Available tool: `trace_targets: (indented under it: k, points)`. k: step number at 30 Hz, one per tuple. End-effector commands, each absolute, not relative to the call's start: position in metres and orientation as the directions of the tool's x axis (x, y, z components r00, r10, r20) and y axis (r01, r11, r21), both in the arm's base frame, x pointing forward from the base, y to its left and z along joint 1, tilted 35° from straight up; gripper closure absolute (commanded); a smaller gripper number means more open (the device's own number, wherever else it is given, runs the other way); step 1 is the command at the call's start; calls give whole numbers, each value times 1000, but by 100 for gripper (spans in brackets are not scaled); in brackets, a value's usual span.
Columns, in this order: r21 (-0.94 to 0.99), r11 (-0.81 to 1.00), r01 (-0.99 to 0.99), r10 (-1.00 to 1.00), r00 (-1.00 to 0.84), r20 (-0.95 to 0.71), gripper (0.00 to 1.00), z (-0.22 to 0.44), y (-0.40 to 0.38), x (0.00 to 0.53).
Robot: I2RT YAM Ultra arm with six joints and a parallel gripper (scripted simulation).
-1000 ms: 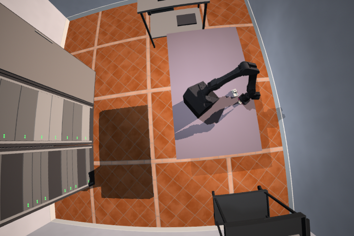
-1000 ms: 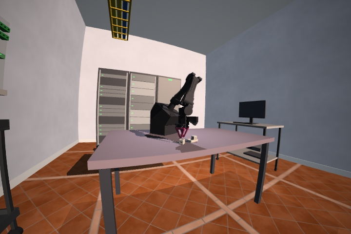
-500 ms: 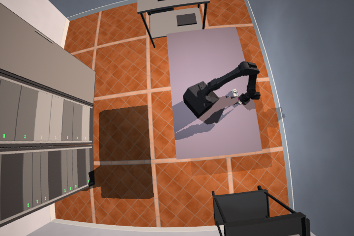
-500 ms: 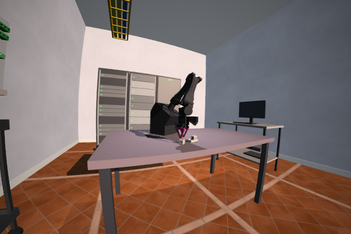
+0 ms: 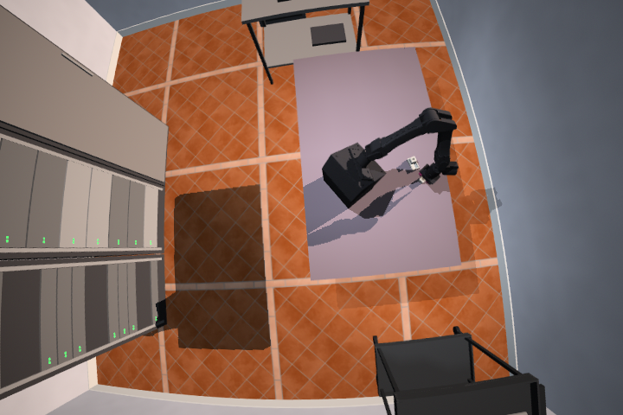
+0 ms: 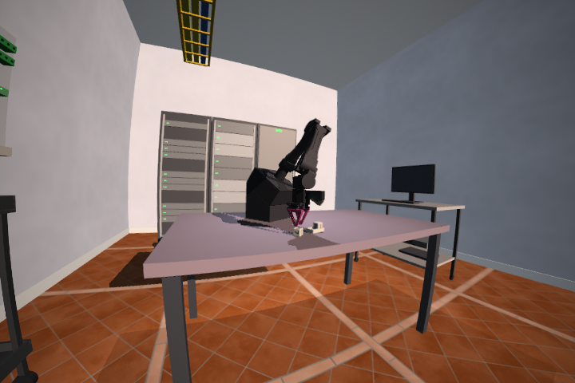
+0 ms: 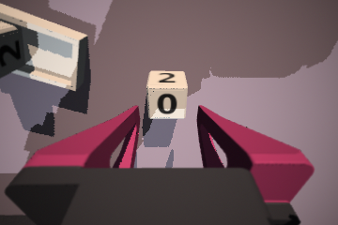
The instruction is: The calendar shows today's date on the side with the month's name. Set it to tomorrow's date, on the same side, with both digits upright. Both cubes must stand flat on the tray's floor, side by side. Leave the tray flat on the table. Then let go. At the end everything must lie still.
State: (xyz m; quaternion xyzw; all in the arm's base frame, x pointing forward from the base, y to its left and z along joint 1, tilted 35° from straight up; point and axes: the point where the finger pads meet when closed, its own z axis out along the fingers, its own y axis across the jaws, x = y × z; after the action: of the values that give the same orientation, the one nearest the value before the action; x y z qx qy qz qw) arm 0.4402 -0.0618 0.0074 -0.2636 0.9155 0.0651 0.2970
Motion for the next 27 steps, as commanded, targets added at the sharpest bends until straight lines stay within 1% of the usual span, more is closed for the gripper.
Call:
trace_targets:
  k: [1,14,27]
  points:
    - [-16,857,-515,-431,-700,-570,53,-4,-67,435]
    - [-22,858,-513,-431,-696,-574,53,-3,-67,438]
    - [-46,855,-516,-442,-681,-584,53,-11,-59,458]
